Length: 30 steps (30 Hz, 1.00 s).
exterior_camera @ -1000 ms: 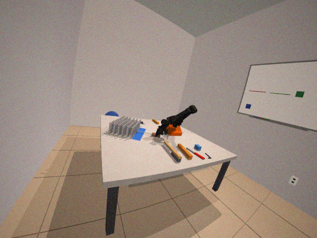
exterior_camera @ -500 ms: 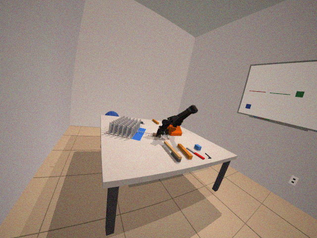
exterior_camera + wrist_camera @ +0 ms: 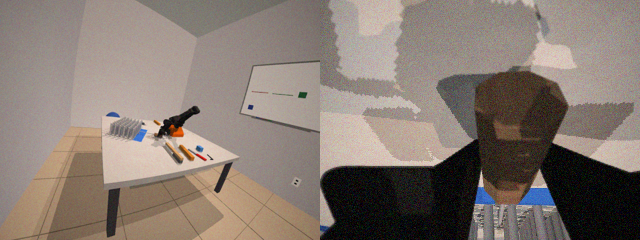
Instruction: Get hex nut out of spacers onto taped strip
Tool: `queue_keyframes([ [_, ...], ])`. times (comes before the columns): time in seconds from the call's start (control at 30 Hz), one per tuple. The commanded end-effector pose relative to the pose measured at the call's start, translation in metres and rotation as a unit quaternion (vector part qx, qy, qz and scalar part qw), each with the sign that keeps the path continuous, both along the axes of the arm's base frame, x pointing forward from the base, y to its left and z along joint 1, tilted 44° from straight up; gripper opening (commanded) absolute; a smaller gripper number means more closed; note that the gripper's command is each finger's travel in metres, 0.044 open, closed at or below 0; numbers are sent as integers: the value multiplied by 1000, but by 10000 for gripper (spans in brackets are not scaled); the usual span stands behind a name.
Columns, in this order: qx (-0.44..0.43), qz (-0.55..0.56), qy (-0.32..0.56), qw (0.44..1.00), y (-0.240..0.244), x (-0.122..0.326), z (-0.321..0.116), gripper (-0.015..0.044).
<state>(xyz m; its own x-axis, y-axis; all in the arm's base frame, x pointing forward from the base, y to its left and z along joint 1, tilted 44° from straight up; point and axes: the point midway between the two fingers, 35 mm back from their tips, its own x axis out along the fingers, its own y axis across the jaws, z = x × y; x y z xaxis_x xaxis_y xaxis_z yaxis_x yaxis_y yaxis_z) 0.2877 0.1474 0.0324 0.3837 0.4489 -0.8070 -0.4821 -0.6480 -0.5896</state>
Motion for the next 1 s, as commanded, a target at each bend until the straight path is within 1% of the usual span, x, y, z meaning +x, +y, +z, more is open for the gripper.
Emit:
queue_keyframes([
  [0.0, 1, 2, -5, 1000, -2, 3, 6, 0],
  [0.23, 1, 2, -6, 1000, -3, -1, 10, 0],
  [0.63, 1, 0, -2, 1000, -1, -35, 26, 0],
  [0.8, -1, 0, -1, 1000, -8, -30, 33, 0],
  [0.97, -4, 2, -1, 1000, -25, -22, 51, 0],
])
